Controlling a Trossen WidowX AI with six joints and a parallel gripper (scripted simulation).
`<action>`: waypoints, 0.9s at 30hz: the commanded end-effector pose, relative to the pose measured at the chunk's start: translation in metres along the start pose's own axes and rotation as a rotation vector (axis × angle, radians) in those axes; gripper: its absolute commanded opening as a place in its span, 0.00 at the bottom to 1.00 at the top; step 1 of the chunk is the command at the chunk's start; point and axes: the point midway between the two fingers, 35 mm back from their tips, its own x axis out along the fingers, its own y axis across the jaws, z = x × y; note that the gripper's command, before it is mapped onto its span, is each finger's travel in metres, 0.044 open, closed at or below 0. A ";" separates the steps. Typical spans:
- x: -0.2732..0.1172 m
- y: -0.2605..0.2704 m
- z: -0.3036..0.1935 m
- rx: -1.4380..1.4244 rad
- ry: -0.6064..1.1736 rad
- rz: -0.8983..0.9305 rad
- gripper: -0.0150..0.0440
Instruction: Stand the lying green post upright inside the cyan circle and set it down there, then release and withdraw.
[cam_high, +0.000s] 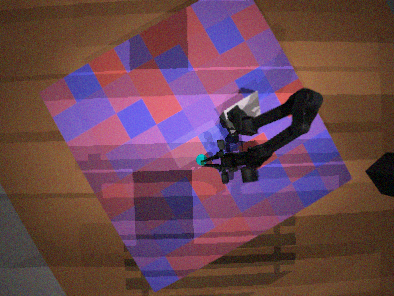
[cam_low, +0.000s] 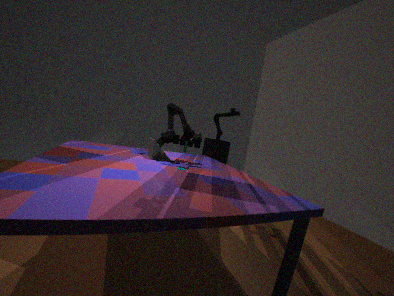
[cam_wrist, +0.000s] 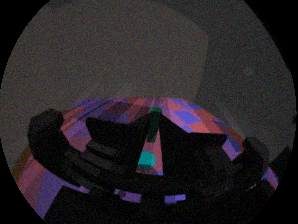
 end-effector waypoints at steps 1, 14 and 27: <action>0.000 -0.001 0.000 0.010 -0.006 0.001 0.29; 0.001 -0.001 -0.003 0.010 -0.005 -0.001 0.29; 0.005 0.003 -0.030 0.014 0.003 -0.012 0.29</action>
